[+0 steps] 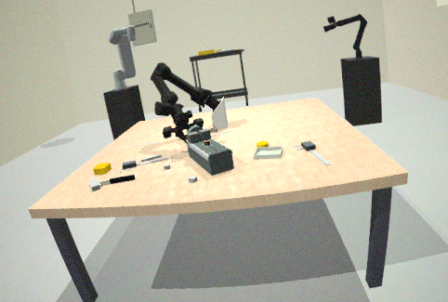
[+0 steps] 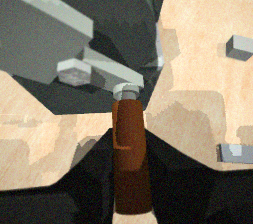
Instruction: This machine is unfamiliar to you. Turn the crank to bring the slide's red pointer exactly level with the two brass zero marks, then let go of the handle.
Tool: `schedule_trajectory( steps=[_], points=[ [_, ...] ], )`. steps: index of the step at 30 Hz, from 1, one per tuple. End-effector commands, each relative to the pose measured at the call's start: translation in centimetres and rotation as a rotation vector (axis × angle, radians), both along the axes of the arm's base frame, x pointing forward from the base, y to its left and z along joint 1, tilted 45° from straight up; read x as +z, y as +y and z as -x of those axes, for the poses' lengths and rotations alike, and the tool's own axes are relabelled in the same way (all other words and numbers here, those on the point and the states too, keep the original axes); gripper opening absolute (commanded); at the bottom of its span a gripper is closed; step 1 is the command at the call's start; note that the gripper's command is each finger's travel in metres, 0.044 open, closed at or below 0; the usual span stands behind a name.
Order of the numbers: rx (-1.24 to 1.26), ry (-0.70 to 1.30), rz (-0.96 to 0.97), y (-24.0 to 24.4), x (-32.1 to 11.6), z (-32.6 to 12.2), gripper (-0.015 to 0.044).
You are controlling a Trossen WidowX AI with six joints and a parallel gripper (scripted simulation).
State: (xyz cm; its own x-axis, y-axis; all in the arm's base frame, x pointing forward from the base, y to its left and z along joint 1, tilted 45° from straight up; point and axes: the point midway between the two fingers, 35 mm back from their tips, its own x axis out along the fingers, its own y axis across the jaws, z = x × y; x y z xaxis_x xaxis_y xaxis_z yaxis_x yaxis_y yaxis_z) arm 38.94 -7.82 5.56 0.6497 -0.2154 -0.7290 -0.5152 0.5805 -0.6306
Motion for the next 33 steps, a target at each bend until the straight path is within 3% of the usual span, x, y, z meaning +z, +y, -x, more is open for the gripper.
schedule_trajectory(
  steps=[1, 33],
  points=[
    [0.002, -0.021, 0.004, 0.1, 0.9, -0.2, 0.0000],
    [0.002, -0.021, 0.003, 1.3, 2.3, -0.2, 0.0000]
  ],
)
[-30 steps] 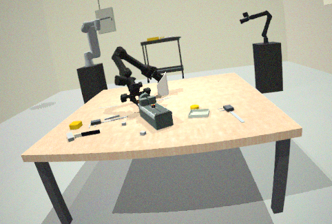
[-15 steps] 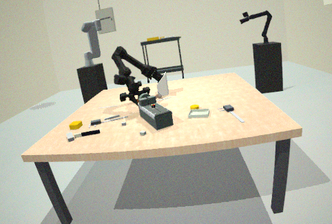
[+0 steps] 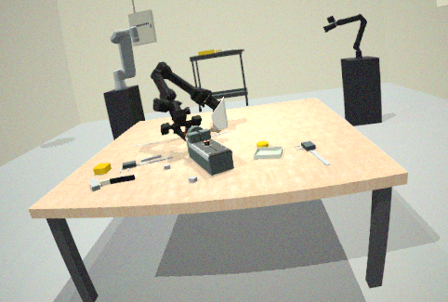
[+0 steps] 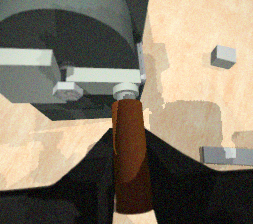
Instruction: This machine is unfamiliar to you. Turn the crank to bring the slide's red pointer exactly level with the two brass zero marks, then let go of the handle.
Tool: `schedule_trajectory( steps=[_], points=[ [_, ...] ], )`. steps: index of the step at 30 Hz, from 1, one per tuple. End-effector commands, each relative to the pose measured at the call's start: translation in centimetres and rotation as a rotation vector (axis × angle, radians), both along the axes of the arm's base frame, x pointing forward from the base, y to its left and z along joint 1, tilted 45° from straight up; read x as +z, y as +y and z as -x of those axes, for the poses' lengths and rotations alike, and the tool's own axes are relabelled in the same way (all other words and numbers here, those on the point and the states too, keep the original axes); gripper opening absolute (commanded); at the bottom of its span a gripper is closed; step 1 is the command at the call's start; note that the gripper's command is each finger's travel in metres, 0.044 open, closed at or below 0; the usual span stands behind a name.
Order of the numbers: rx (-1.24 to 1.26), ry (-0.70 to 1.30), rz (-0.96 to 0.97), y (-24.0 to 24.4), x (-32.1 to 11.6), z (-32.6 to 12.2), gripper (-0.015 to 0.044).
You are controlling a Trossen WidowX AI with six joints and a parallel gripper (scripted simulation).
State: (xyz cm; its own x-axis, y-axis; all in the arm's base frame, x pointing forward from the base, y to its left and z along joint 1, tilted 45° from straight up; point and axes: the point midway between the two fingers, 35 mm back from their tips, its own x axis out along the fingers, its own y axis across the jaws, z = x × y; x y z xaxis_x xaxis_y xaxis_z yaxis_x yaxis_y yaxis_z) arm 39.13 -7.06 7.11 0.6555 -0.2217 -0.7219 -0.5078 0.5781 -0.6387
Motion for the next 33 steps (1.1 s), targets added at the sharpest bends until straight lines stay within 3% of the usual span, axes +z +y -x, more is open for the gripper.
schedule_trajectory(
  steps=[1, 33],
  points=[
    [0.005, -0.012, -0.003, 0.6, 0.8, 0.0, 0.0000],
    [0.005, -0.011, -0.005, 3.5, 1.0, 1.3, 0.0000]
  ],
)
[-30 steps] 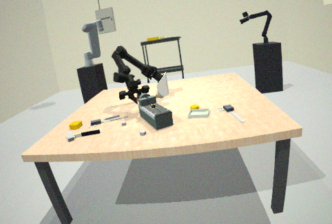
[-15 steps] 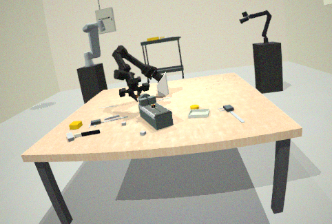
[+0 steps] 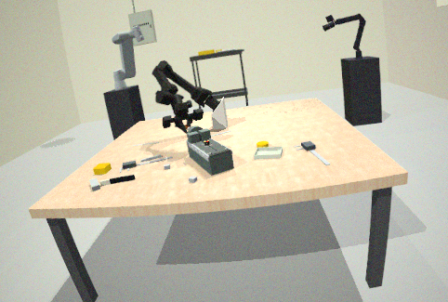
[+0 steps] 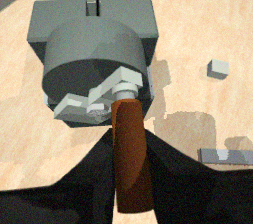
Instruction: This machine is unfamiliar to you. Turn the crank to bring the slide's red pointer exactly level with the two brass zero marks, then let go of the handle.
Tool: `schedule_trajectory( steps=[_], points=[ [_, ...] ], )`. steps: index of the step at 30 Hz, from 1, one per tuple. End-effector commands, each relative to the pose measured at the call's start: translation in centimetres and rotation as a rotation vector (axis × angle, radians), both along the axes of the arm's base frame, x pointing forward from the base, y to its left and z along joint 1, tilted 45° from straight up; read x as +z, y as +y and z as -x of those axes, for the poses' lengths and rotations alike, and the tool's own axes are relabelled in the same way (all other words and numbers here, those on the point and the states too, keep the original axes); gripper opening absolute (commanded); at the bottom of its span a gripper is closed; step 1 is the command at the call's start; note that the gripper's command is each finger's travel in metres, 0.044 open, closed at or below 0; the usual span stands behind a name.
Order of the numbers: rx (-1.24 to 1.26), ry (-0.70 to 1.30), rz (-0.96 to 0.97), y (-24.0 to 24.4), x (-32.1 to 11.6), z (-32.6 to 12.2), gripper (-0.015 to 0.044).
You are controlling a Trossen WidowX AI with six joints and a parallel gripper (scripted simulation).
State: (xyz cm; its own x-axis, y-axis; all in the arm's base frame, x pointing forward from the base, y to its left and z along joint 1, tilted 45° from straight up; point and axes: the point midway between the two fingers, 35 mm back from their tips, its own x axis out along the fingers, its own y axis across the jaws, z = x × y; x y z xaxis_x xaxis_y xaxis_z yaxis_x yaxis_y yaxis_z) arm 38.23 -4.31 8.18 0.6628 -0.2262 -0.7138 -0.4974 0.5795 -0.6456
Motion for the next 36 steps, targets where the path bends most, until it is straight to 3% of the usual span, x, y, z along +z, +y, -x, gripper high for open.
schedule_trajectory(
  steps=[1, 36],
  points=[
    [0.010, 0.001, -0.006, 0.8, -0.1, 0.5, 0.0000],
    [0.010, 0.001, -0.007, 1.9, -1.4, 1.4, 0.0000]
  ],
)
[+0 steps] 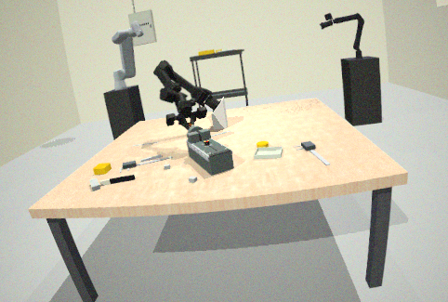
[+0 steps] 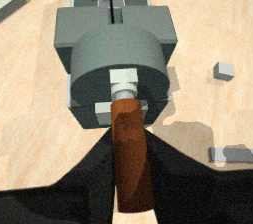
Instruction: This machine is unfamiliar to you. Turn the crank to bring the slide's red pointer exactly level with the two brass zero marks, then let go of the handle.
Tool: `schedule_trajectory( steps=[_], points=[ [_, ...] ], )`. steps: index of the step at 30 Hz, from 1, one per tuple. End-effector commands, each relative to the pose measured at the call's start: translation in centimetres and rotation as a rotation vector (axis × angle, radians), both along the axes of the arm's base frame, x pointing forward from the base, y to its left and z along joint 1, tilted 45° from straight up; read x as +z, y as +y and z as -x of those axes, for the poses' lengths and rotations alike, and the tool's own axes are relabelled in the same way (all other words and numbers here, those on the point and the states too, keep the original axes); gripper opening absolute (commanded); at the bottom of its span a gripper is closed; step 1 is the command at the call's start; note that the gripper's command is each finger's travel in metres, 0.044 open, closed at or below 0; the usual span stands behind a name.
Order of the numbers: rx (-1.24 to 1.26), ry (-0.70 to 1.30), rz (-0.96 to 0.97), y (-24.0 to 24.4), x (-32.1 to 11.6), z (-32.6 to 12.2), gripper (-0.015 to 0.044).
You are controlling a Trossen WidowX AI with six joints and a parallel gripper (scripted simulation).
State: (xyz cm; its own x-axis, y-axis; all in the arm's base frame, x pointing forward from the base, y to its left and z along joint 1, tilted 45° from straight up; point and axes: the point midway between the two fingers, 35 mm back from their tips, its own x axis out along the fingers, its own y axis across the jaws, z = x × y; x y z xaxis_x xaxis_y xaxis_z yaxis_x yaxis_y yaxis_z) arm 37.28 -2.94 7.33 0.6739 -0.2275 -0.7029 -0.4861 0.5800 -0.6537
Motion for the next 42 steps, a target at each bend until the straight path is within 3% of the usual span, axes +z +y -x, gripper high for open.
schedule_trajectory(
  steps=[1, 42],
  points=[
    [0.011, 0.018, -0.007, 0.54, -0.60, 0.47, 0.0000],
    [0.011, 0.018, -0.007, 0.65, -1.13, 0.69, 0.0000]
  ],
)
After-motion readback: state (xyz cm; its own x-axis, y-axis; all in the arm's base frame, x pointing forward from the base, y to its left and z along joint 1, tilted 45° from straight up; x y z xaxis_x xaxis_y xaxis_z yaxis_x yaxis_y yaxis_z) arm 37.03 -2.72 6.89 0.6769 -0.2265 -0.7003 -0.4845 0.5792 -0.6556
